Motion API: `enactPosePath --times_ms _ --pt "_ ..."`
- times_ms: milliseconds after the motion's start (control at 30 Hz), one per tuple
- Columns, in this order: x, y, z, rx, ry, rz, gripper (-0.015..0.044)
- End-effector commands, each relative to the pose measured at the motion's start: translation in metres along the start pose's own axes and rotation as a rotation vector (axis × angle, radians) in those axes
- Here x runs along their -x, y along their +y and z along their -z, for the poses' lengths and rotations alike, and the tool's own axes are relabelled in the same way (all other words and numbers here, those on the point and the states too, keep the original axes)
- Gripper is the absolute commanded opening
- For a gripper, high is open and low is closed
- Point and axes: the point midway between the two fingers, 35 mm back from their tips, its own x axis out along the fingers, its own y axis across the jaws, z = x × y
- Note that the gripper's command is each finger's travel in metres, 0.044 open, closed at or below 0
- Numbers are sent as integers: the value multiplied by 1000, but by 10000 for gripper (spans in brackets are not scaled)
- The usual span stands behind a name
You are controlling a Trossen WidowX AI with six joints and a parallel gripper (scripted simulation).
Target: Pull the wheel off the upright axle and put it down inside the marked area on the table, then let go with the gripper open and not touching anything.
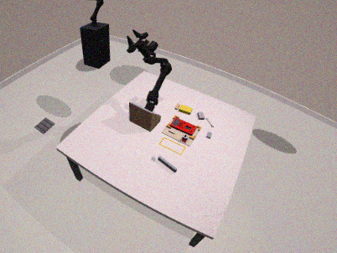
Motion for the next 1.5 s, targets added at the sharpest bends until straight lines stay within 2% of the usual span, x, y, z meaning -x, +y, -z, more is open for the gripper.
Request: enactPosePath --times_ms 0,433,767,967,1100,1467 --pt "8 28 -42 -26 -110 -107 300" --pt "72 122 -143 -38 -367 -454 300" --pt "152 182 -212 -106 -552 -771 300" --pt "216 207 -248 -105 -692 -958 300" --pt "245 218 -260 -101 -741 -1048 300" --pt "387 260 -276 -4 -859 -1506 300"
